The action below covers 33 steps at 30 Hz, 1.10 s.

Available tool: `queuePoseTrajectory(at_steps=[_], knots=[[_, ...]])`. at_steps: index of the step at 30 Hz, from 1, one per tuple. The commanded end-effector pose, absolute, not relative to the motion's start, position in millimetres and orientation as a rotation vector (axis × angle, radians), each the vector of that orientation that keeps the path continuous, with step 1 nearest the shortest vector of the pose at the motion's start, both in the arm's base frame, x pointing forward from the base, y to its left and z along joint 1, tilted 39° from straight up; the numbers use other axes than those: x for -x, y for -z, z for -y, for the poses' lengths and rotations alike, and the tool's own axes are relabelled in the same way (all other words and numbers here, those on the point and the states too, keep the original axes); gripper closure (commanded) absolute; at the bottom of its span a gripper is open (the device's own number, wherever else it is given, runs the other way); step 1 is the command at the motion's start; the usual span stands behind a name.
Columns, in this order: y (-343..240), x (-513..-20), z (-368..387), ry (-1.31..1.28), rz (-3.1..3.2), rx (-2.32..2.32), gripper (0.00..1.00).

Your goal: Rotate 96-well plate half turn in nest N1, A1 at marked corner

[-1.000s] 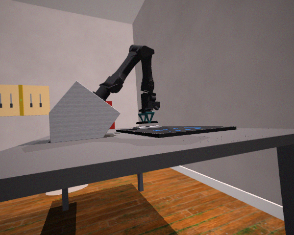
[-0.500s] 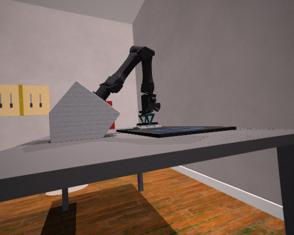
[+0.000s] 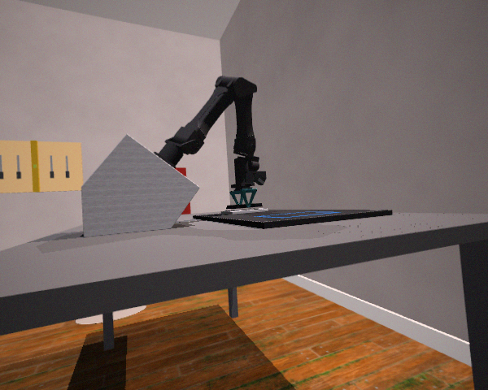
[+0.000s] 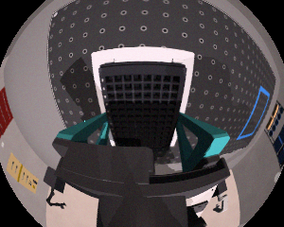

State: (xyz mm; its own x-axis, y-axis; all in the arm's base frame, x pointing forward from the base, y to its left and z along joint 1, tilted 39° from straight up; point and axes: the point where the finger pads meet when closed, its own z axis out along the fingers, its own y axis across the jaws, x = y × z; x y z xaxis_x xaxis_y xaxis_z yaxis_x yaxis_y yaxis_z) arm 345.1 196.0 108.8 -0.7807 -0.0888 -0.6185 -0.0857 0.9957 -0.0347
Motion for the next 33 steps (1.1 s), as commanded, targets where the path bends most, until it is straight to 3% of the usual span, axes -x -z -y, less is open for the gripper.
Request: queuePoseTrajectory(at_steps=[1,33], knots=[[-112.8,-346.2,-197.7,-0.005,-2.458,0.119,1.00],[-108.3,-348.2,-197.1,-0.005,-2.458,0.119,1.00]])
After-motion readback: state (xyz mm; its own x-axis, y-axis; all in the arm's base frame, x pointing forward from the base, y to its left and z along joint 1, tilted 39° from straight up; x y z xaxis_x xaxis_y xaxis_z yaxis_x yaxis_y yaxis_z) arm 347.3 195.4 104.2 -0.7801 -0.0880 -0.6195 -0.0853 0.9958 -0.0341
